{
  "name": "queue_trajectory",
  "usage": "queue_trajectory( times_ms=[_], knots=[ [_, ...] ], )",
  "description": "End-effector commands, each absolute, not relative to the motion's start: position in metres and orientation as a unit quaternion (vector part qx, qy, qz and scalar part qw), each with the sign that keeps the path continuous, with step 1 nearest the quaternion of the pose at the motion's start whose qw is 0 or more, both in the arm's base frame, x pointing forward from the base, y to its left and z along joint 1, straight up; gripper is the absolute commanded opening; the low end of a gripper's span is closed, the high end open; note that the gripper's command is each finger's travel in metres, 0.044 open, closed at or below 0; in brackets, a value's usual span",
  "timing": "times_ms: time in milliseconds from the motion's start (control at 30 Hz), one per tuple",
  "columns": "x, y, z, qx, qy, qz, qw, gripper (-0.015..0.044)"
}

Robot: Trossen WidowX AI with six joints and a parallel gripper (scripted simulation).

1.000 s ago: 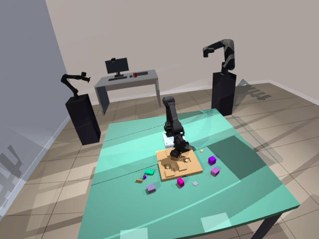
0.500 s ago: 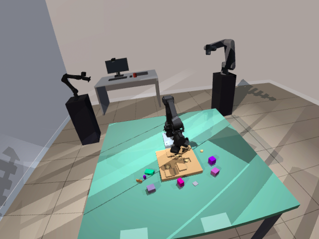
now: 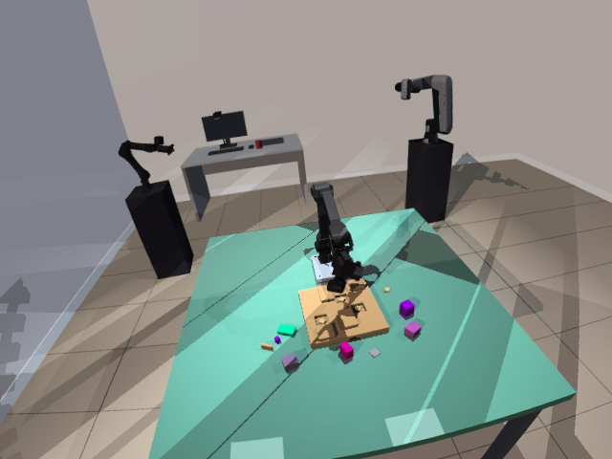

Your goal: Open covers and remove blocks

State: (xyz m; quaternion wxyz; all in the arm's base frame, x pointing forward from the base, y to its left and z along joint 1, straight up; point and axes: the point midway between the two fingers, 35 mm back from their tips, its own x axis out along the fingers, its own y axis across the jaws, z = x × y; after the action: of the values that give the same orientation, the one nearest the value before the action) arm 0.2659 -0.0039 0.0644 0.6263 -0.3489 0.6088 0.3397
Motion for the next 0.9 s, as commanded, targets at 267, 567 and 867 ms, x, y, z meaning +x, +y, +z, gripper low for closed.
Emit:
queue_trajectory(
  times_ms=[267,567,867],
  knots=[
    [0.2652,-0.0038,0.044,-0.35,0.609,0.343,0.624,0.0144],
    [0.2652,-0.0038,0.044,-0.35,0.609,0.343,0.624,0.0144],
    [0.265,-0.0037,0.044,-0.35,0.609,0.343,0.624,0.0144]
  ],
)
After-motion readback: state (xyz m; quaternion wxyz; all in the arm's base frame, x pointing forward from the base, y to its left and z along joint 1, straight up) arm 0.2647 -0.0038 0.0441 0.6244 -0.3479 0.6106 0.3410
